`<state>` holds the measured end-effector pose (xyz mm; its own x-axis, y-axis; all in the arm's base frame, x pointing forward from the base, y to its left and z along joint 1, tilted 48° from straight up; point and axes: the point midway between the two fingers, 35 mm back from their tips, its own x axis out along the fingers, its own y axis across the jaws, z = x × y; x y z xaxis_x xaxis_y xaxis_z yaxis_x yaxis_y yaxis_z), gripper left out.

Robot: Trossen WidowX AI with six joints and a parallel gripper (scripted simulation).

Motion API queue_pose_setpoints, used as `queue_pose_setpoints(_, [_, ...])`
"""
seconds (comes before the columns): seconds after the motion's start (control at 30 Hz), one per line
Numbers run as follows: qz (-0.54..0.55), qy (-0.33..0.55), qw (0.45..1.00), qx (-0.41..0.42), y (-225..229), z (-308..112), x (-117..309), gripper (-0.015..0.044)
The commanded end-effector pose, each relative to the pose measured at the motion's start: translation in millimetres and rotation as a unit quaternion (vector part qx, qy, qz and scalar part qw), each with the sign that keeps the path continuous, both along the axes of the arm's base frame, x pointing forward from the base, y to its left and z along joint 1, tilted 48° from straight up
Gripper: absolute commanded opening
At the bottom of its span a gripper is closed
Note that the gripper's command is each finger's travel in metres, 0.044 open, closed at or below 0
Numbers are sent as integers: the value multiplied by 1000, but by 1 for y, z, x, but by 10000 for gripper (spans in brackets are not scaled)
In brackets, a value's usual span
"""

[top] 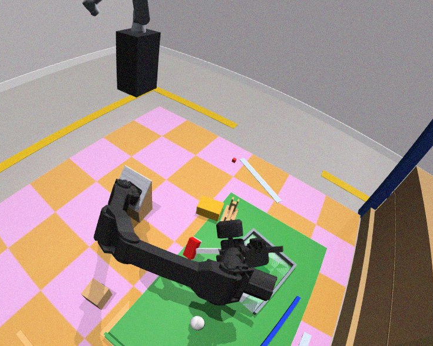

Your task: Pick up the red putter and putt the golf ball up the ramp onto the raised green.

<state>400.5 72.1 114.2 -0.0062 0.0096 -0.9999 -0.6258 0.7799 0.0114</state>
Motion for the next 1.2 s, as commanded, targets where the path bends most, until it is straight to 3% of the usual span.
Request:
queue_pose_setpoints(0.0, [58,-13,998,14,-9,15,1,0])
queue_pose_setpoints(0.57, [283,-73,956,33,-52,65,-2,0])
queue_pose_setpoints(1.17, [505,-147,851,8,-93,118,-15,0])
